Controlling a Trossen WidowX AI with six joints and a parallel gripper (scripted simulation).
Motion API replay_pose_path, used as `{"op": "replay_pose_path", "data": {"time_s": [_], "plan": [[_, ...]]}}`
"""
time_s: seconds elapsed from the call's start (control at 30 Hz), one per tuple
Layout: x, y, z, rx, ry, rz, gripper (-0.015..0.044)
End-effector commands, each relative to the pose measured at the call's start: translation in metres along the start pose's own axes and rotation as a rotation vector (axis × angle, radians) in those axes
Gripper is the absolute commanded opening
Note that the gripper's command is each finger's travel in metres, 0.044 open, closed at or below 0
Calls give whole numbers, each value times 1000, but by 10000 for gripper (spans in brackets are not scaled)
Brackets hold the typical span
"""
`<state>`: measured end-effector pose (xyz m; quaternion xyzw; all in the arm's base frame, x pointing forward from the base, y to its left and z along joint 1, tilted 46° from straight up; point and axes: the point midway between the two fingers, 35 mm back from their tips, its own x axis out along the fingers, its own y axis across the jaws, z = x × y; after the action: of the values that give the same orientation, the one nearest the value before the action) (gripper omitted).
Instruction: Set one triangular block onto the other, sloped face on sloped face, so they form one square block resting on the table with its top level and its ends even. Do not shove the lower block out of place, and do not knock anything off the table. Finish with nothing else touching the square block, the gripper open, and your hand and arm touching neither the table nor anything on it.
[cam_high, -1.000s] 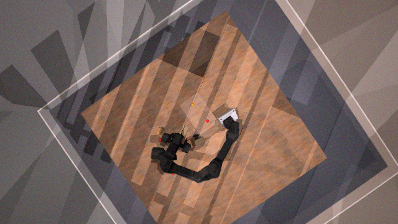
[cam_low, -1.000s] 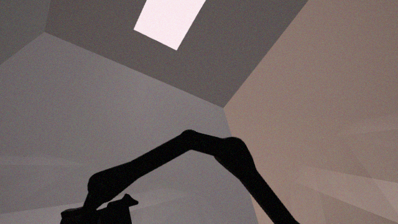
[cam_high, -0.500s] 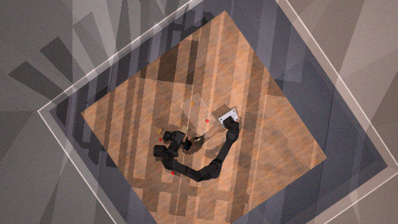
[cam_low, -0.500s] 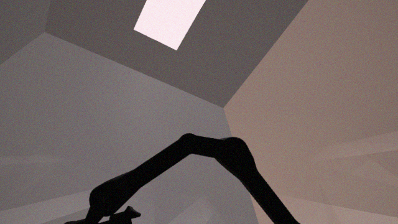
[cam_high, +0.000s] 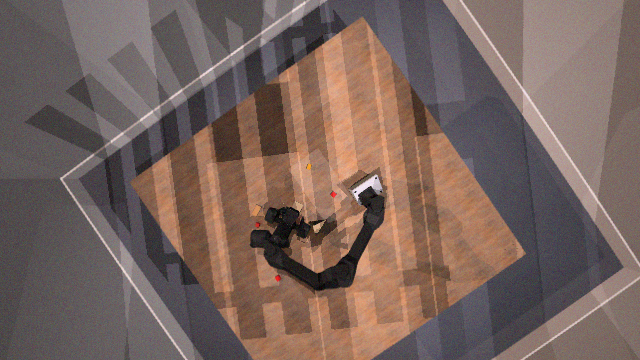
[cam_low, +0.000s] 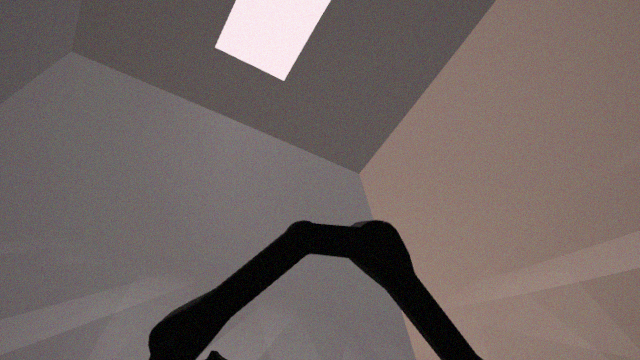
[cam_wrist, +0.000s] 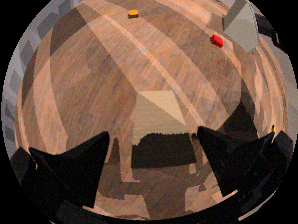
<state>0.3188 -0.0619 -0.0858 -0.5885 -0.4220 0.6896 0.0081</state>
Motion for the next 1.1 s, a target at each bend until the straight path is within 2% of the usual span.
{"op": "replay_pose_path", "data": {"time_s": [0.0,0.17,0.47,0.73,0.93,1.07], "plan": [[10,-3,2,7,-2,-14,440],[15,-4,2,7,-2,-15,440],[15,-4,2,7,-2,-15,204],[15,-4,2,7,-2,-15,150],[11,-3,3,2,-4,-7,0],[10,-3,3,2,-4,-6,0]]}}
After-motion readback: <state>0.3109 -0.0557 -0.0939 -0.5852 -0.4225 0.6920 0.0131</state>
